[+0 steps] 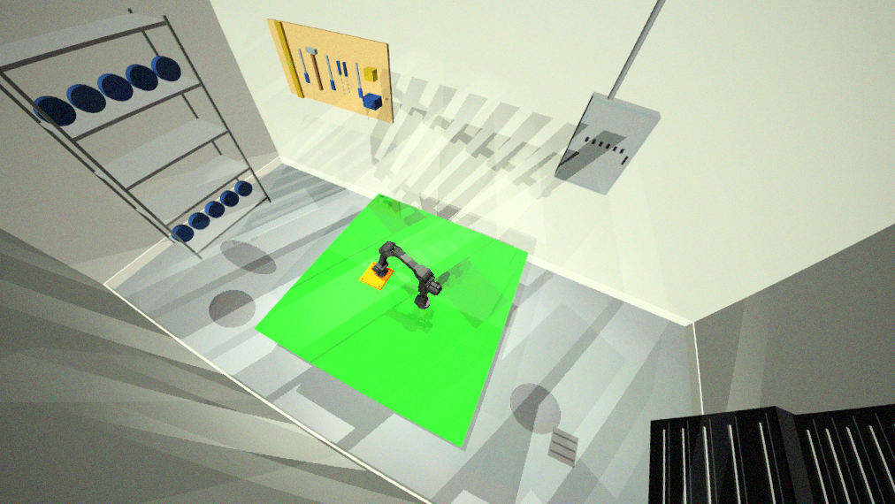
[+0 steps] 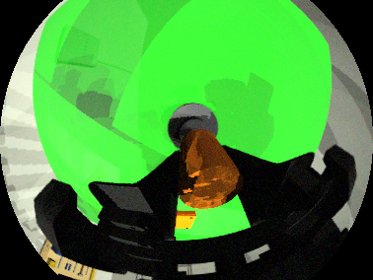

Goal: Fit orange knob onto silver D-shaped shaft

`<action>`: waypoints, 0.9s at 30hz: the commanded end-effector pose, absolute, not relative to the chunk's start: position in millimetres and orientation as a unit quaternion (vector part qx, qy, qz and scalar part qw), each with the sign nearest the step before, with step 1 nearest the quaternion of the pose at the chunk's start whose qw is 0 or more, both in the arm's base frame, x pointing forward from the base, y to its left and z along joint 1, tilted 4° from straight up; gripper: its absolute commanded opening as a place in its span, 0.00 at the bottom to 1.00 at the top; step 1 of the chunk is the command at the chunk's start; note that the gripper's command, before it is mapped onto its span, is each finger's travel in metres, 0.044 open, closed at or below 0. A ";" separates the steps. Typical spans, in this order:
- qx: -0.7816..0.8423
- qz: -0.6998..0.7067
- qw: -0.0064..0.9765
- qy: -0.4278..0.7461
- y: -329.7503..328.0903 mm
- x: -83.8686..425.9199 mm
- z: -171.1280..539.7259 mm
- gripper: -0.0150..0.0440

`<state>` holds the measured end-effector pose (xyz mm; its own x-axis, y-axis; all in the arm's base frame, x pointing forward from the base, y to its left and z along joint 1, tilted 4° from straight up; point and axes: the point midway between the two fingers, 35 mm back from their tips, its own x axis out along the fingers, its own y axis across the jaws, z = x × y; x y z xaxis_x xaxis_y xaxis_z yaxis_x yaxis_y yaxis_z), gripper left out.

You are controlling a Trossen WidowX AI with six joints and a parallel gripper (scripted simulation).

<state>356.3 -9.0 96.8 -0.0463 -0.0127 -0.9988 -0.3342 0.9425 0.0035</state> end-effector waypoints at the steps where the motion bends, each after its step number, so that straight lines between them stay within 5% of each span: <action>1: -0.160 0.156 0.673 0.705 -9.6 357.1 98.0 0.25; 27: -0.363 0.369 0.589 0.621 -9.3 355.9 98.0 0.25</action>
